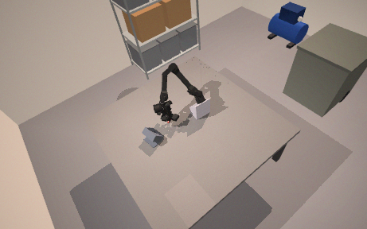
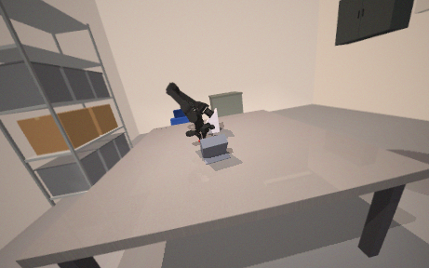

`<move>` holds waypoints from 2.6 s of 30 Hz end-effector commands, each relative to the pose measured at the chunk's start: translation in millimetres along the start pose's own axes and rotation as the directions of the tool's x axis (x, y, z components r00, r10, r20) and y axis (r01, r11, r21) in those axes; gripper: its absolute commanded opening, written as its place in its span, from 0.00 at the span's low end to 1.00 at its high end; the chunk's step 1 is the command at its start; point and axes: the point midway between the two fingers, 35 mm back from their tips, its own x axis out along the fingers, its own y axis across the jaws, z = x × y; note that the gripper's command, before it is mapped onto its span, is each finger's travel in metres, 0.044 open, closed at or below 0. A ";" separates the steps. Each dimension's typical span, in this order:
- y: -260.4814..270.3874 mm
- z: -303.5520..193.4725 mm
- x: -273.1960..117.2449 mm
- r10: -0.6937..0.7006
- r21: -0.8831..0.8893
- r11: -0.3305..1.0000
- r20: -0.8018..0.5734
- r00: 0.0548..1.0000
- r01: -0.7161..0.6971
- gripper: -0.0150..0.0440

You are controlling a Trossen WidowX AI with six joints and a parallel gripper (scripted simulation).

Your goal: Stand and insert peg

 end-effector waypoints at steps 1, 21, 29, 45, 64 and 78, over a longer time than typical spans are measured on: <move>0.5 -0.5 -2.4 0.002 -0.004 1.000 0.037 0.999 -0.002 0.34; 0.5 -8.1 -13.3 0.003 -0.005 1.000 0.209 0.978 -0.002 0.34; 0.5 -11.7 -17.2 0.004 -0.006 1.000 0.276 0.961 -0.002 0.34; 0.5 -19.7 -24.4 0.004 -0.007 1.000 0.406 0.914 -0.002 0.34; 0.4 -30.5 -31.3 0.005 -0.008 1.000 0.550 0.835 -0.001 0.34; 0.5 -39.2 -35.3 0.006 -0.009 1.000 0.647 0.763 0.000 0.34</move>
